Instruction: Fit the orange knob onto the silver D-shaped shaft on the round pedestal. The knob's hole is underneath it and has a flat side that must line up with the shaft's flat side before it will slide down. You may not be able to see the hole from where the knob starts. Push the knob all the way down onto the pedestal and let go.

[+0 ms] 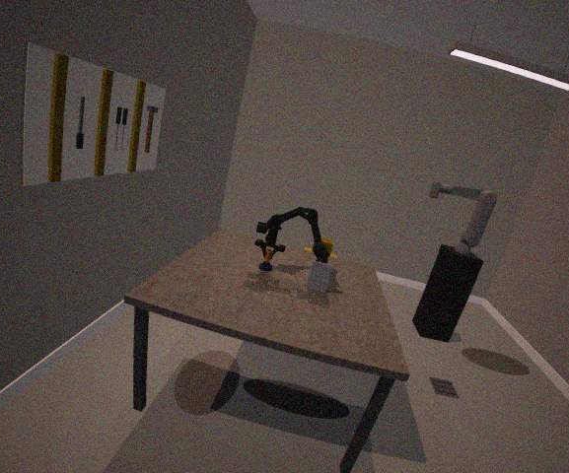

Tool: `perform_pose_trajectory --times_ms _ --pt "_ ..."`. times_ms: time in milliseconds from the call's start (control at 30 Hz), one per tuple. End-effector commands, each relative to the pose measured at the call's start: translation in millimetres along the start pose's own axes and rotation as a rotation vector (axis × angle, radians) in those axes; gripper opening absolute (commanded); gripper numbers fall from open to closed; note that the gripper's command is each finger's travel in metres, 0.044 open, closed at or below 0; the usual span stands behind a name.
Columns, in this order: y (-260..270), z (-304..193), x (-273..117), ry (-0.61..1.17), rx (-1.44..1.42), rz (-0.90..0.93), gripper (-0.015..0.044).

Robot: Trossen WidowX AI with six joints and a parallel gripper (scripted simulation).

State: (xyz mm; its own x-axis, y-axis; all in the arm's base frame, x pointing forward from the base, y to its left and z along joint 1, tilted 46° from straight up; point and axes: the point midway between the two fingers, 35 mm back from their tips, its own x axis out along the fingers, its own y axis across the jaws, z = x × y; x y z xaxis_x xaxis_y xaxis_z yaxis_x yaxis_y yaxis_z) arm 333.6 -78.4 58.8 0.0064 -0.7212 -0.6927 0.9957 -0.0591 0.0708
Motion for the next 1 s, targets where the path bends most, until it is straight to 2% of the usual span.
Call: perform_pose_trajectory --times_ms 0,967 --pt "1.7 -0.2 1.2 0.000 0.026 0.005 0.0000" --pt "0.5 -0.9 3.7 0.000 -0.003 0.005 0.0000"
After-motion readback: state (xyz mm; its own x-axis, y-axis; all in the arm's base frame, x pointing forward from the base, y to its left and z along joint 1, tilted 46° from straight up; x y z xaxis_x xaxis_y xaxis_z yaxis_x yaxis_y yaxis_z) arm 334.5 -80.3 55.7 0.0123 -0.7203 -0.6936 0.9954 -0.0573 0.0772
